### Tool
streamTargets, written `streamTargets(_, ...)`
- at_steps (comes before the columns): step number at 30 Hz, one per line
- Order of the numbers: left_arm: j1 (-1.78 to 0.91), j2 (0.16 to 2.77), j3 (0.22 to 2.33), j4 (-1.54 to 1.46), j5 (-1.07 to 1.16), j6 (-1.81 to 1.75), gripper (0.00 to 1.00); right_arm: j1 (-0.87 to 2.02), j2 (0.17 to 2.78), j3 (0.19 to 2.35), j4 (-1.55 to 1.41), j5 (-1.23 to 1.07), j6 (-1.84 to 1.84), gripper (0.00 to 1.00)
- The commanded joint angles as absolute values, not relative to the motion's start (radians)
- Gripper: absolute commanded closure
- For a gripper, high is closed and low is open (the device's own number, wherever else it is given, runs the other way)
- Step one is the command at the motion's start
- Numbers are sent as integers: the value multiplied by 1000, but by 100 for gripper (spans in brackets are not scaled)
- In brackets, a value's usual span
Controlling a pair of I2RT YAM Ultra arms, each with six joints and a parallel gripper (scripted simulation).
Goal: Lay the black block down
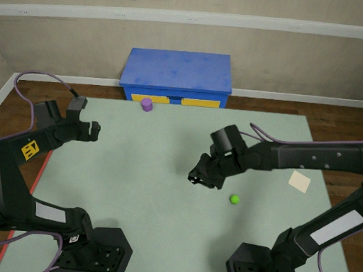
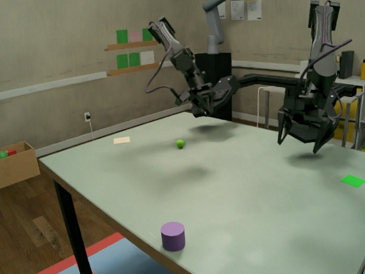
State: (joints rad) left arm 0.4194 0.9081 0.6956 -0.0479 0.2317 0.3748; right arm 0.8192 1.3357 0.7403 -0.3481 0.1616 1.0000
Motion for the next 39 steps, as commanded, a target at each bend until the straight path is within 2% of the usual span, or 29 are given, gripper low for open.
streamTargets(1, 430, 884, 686, -69, 251, 384, 0, 782, 1273, 678, -189, -6, 866, 73)
streamTargets(5, 430, 884, 686, -69, 251, 384, 0, 747, 1252, 641, -141, -75, 824, 73)
streamTargets(15, 430, 884, 686, -69, 251, 384, 0, 531, 1257, 491, 109, -508, 622, 73)
streamTargets(20, 430, 884, 686, -69, 251, 384, 0, 437, 1308, 456, 209, -701, 546, 73)
streamTargets(22, 430, 884, 686, -69, 251, 384, 0, 437, 1308, 456, 209, -701, 546, 73)
streamTargets(29, 430, 884, 686, -69, 251, 384, 0, 314, 1465, 458, 363, -995, 432, 73)
streamTargets(34, 430, 884, 686, -69, 251, 384, 0, 266, 1577, 486, 421, -1107, 390, 73)
streamTargets(39, 430, 884, 686, -69, 251, 384, 0, 263, 1611, 495, 434, -1125, 386, 73)
